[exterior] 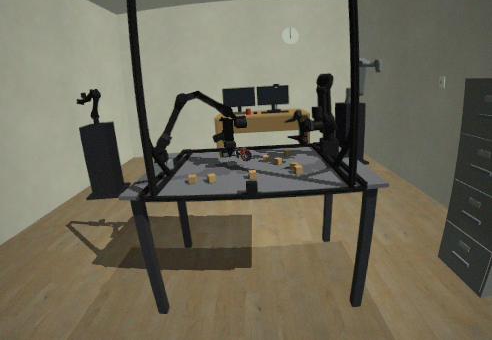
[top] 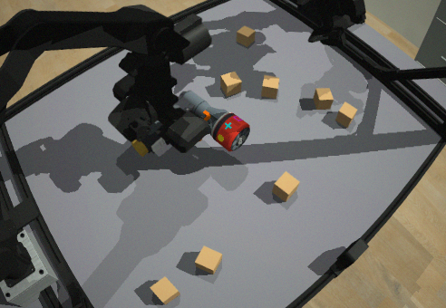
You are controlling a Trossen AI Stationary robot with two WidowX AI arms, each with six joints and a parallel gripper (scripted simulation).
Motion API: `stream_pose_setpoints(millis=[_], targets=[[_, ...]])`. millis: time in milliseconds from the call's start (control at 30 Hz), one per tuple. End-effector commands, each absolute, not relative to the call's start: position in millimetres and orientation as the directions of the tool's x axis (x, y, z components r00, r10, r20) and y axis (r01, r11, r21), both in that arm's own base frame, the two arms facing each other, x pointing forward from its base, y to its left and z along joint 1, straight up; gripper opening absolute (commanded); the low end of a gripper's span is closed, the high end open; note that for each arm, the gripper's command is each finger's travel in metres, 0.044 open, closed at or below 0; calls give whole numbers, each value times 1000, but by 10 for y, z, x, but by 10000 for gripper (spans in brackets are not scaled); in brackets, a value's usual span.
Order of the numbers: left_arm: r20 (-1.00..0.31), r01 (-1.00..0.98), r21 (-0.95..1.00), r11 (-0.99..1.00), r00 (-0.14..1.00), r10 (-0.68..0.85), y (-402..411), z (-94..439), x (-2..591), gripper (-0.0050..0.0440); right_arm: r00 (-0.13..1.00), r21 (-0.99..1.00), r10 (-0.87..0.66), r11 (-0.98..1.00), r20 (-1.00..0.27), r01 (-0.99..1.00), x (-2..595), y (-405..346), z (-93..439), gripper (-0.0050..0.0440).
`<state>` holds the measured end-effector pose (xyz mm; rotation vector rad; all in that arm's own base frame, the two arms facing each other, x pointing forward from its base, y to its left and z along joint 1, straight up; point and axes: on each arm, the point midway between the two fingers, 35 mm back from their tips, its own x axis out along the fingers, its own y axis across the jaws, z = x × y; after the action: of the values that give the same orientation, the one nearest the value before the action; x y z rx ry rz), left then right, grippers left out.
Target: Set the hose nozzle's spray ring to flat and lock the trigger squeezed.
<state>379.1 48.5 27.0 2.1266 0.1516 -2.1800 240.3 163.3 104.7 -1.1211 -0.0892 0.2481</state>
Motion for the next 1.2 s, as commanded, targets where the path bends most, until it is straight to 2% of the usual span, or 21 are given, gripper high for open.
stream_pose_setpoints(millis=[0, 300, 467, 1033, 1167], targets=[[-1000, 140, 0, -990, 0, 0, 485, 350, 3832, 0, 969, -900, 242, 409, -53, -152, 2402, 1635, 1047, 400], [-1000, 140, 0, -990, 0, 0, 485, 297, 3835, 0, 969, -900, 242, 409, -53, -152, 2402, 1635, 1047, 400], [-1000, 140, 0, -990, 0, 0, 485, -37, 3833, 0, 969, -900, 242, 409, -53, -152, 2402, 1635, 1047, 400], [-1000, 140, 0, -990, 0, 0, 481, -306, 3822, 0, 969, -900, 242, 409, -53, -152, 2402, 1635, 1047, 400], [-1000, 139, -1, -990, 2, 1, 490, -260, 3826, 96, 969, -900, 242, 409, -53, -152, 2402, 1635, 1047, 400]])
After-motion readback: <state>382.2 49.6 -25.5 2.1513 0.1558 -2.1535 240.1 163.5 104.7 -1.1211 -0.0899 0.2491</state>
